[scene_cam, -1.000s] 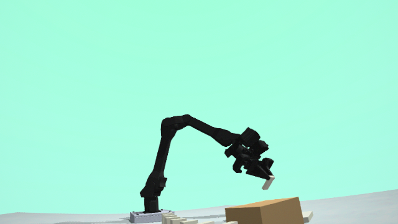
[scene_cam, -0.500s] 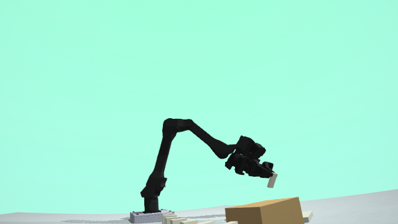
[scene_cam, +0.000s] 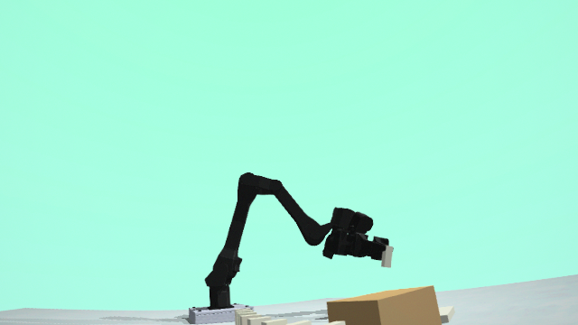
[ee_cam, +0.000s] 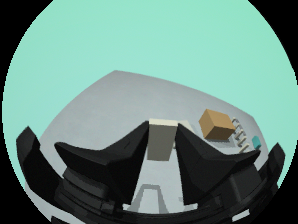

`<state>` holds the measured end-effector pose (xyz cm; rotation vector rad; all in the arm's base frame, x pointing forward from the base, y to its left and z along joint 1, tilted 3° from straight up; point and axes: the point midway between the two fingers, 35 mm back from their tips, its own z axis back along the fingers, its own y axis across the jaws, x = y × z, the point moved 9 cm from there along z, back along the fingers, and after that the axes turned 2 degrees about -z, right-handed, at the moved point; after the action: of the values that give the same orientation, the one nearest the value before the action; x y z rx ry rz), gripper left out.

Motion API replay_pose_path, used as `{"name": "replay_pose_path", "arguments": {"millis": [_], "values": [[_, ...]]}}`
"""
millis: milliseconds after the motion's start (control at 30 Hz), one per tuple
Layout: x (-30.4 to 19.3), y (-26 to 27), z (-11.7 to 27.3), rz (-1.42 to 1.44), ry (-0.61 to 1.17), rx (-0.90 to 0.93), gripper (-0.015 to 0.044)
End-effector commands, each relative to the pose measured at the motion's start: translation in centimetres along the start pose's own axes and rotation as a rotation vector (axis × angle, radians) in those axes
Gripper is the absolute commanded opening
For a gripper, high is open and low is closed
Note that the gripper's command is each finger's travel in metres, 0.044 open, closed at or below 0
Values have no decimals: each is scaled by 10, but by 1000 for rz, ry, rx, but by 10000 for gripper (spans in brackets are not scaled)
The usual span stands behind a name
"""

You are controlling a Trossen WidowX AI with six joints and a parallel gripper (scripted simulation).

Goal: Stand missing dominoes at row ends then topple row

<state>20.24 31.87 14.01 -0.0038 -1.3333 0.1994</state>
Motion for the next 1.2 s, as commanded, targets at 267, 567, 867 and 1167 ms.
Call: {"name": "replay_pose_path", "arguments": {"millis": [267, 567, 867, 1167], "values": [[-16, -11, 30, -25, -135, -76, 107], [-27, -25, 49, -63, -198, -154, 107], [-37, -46, 69, -119, -231, -236, 107], [-41, -56, 78, -144, -235, -277, 107]]}}
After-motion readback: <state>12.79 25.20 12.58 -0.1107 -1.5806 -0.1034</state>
